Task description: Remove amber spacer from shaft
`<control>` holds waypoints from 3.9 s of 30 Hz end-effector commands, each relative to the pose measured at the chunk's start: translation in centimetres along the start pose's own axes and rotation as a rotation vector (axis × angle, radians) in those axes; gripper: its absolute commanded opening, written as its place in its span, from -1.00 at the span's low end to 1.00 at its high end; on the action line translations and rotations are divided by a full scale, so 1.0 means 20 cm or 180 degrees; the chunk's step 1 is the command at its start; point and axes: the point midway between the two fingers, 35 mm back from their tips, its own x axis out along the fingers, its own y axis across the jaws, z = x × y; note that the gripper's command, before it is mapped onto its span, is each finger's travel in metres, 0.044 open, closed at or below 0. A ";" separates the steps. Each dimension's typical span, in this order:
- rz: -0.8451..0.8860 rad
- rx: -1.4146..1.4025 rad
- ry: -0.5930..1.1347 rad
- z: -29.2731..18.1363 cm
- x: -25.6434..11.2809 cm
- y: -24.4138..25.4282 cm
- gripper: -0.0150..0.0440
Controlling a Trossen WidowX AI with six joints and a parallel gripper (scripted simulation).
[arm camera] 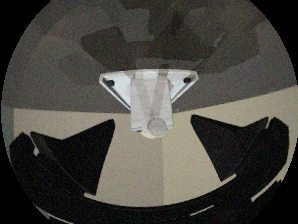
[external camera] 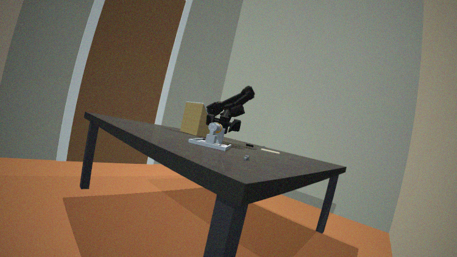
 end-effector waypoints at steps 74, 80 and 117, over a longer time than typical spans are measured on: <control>0.0003 0.0003 0.0001 0.00 0.10 0.00 -0.25; 0.0003 0.0003 0.0001 0.00 0.10 0.00 -0.45; 0.0007 -0.0004 0.0002 0.04 0.03 0.00 -0.49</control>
